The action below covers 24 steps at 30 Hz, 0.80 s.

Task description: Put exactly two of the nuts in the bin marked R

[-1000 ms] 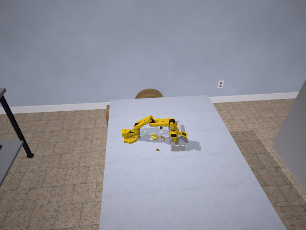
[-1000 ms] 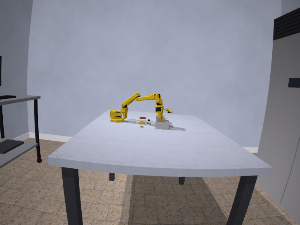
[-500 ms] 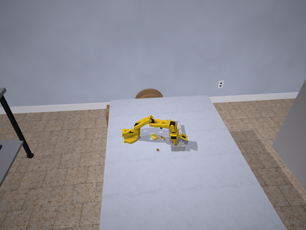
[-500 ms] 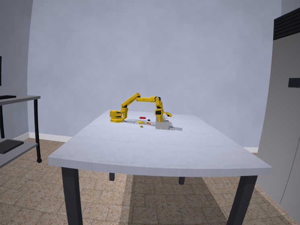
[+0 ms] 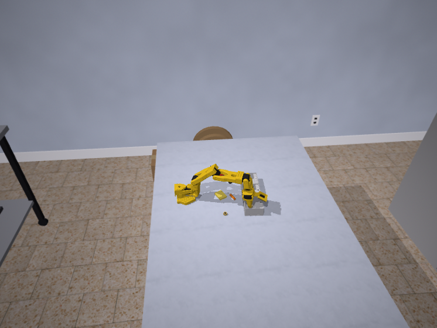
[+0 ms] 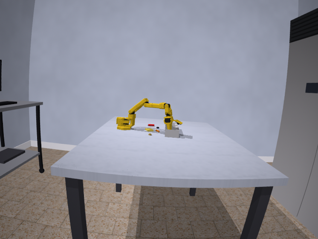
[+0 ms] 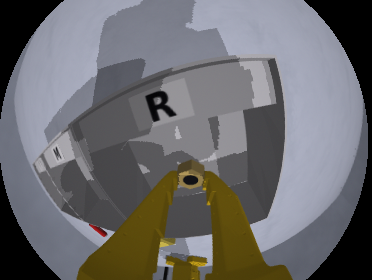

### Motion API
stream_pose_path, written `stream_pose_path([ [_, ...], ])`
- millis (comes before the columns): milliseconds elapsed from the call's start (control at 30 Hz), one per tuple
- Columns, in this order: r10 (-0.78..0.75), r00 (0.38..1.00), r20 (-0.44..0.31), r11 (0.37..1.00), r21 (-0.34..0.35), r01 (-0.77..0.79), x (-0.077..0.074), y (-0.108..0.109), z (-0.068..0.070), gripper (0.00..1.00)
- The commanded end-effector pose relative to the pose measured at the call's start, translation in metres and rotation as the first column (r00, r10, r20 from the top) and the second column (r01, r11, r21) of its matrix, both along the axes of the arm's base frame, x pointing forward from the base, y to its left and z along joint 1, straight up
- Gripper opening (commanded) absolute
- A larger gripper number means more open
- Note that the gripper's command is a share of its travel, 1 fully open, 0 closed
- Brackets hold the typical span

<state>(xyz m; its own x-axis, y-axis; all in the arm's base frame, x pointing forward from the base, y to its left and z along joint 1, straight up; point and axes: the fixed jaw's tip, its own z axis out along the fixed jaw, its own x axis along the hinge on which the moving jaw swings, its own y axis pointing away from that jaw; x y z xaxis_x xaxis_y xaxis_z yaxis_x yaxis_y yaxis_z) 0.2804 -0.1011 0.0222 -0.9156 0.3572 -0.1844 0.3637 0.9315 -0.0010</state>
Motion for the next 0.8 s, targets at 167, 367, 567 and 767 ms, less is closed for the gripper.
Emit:
stream_pose_path([
  [167,-0.016,0.996,0.090,0.999,-0.030,0.018,0.008,-0.005,0.023,0.00],
  [367,-0.012,0.988,0.152,0.998,-0.054,0.021,0.011,-0.006,0.037,0.00],
  [567,-0.012,0.988,0.152,0.998,-0.054,0.021,0.011,-0.006,0.037,0.00],
  [767,-0.012,0.988,0.152,0.998,-0.054,0.021,0.011,-0.006,0.037,0.00],
])
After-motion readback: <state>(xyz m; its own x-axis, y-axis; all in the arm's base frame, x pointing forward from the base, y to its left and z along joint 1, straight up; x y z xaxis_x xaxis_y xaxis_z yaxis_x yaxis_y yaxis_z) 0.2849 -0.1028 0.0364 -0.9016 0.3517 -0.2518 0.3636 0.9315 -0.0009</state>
